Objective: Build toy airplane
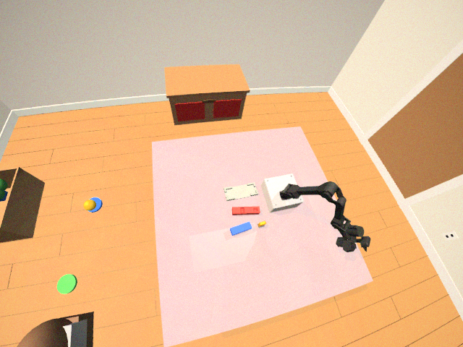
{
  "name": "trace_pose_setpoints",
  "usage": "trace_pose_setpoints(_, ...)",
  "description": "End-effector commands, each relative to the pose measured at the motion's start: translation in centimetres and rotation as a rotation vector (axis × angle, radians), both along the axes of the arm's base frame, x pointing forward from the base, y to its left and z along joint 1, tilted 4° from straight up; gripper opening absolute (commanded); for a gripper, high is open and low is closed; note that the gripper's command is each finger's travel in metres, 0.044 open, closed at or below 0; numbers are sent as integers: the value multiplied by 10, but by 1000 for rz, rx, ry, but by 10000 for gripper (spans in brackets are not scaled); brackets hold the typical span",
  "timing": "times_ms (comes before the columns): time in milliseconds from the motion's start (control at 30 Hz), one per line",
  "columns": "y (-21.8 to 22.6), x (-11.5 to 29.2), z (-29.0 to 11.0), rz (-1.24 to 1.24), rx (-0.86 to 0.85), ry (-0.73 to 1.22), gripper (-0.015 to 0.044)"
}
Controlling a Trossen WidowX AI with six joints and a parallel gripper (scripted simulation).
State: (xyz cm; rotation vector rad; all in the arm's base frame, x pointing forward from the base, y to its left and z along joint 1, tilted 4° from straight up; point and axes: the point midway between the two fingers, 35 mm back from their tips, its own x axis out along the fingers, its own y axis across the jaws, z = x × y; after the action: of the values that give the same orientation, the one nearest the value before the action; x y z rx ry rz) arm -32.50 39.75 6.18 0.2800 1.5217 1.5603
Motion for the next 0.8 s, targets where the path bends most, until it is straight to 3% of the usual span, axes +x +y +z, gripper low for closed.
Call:
trace_pose_setpoints(0, 0, 0, 0, 0, 0, 0, 426)
trace_pose_setpoints(100, 13, 23, 6, -42, -10, 7, 440)
trace_pose_setpoints(433, 66, 187, 0, -298, -91, -199, 440)
trace_pose_setpoints(767, 46, 367, -7, -537, -271, -390, 440)
